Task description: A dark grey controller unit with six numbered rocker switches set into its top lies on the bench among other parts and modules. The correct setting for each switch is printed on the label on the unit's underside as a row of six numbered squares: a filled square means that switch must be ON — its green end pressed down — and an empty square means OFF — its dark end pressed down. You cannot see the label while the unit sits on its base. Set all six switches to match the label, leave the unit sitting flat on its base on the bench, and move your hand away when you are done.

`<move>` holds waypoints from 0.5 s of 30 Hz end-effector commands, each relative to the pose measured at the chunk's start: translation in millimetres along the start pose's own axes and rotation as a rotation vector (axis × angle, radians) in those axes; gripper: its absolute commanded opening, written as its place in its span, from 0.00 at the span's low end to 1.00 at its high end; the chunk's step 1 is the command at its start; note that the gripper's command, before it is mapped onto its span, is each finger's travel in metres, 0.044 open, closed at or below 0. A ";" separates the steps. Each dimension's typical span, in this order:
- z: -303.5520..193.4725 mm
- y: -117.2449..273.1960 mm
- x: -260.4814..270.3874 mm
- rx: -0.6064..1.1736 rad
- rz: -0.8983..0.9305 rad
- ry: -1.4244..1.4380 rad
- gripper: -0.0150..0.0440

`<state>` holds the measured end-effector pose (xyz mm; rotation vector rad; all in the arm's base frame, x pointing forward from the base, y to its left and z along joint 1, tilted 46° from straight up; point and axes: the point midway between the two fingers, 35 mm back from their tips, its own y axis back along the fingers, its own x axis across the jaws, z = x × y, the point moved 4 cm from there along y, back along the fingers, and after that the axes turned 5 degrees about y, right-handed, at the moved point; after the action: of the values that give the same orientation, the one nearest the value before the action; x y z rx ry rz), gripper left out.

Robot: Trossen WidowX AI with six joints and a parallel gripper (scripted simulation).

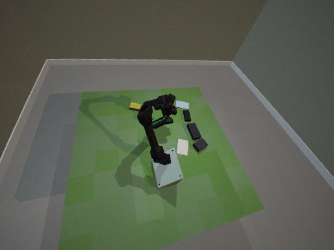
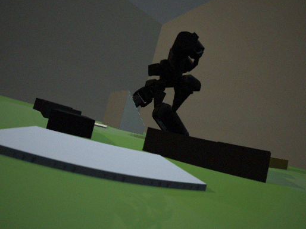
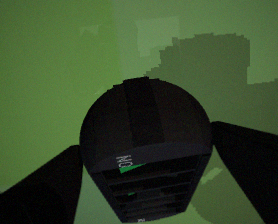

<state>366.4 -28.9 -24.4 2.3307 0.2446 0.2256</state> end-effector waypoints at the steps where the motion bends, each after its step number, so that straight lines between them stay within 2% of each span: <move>1: -4.6 4.9 1.4 -0.006 0.006 0.000 0.82; 15: -14.2 11.2 2.2 -0.030 0.004 0.000 0.82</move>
<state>365.7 -26.4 -13.2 2.3074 0.2446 0.2261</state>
